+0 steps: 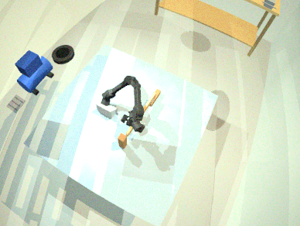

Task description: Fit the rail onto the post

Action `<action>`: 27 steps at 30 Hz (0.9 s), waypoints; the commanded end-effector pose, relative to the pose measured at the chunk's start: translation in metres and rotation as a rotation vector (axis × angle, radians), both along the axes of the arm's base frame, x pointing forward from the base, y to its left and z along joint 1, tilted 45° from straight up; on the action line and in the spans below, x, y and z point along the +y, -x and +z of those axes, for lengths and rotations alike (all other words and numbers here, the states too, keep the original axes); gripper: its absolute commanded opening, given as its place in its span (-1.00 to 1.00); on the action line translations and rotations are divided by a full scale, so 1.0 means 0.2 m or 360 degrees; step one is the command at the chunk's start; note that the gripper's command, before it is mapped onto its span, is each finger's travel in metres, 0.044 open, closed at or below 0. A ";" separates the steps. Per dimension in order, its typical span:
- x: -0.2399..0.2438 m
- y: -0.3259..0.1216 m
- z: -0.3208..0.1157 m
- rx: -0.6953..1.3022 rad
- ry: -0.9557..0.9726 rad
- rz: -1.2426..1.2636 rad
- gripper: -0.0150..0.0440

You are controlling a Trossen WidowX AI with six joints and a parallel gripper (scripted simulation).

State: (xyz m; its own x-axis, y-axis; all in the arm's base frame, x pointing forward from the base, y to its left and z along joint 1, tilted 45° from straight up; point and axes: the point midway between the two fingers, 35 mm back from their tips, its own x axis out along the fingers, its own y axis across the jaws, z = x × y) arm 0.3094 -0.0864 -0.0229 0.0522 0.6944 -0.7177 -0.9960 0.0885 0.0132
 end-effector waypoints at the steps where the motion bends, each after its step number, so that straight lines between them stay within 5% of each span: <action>1: -0.01 0.00 0.00 -0.0005 0.0005 -0.0001 -0.49; 27: -0.04 0.00 -0.02 -0.0005 0.0006 -0.0001 -0.49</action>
